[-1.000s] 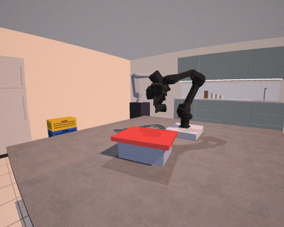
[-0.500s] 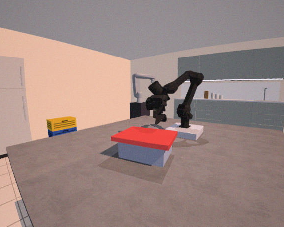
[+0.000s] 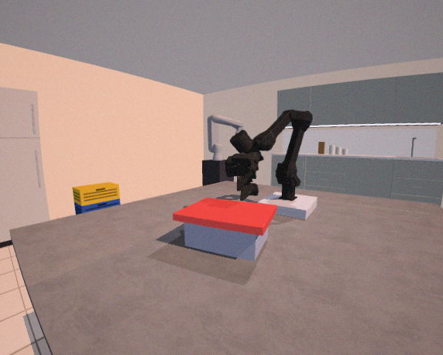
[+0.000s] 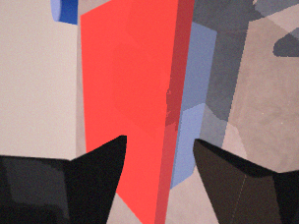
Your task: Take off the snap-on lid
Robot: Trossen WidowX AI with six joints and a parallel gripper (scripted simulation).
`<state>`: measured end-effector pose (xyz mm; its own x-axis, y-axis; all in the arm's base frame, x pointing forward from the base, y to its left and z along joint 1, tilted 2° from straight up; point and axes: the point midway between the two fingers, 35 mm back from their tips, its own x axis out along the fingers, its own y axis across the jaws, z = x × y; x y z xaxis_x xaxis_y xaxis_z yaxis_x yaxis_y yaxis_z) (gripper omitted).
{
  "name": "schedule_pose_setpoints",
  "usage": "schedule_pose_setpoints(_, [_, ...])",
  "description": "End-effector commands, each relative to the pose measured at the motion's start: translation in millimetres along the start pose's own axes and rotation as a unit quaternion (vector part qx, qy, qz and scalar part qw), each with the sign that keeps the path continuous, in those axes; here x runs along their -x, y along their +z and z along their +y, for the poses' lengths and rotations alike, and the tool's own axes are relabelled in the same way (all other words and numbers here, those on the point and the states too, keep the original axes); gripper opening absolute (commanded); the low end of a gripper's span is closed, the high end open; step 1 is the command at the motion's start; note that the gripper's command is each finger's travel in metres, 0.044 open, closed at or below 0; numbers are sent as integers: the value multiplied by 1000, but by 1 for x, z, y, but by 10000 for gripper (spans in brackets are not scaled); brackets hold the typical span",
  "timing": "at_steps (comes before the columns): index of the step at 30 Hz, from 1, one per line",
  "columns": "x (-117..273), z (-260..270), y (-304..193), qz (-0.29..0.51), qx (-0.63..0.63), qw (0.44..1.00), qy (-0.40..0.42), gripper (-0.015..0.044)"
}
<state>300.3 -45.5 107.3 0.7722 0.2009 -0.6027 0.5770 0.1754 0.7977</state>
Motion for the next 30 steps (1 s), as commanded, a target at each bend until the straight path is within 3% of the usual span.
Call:
schedule_pose_setpoints(1, [-7, 0, 0, -2, -3, 1000, -1, 235])
schedule_pose_setpoints(22, [-39, -2, -3, -2, -4, 1000, 2, 235])
schedule_pose_setpoints(25, [-39, -2, -3, -2, -4, 1000, 2, 156])
schedule_pose_setpoints(30, [-39, -2, -3, -2, -4, 1000, 2, 123])
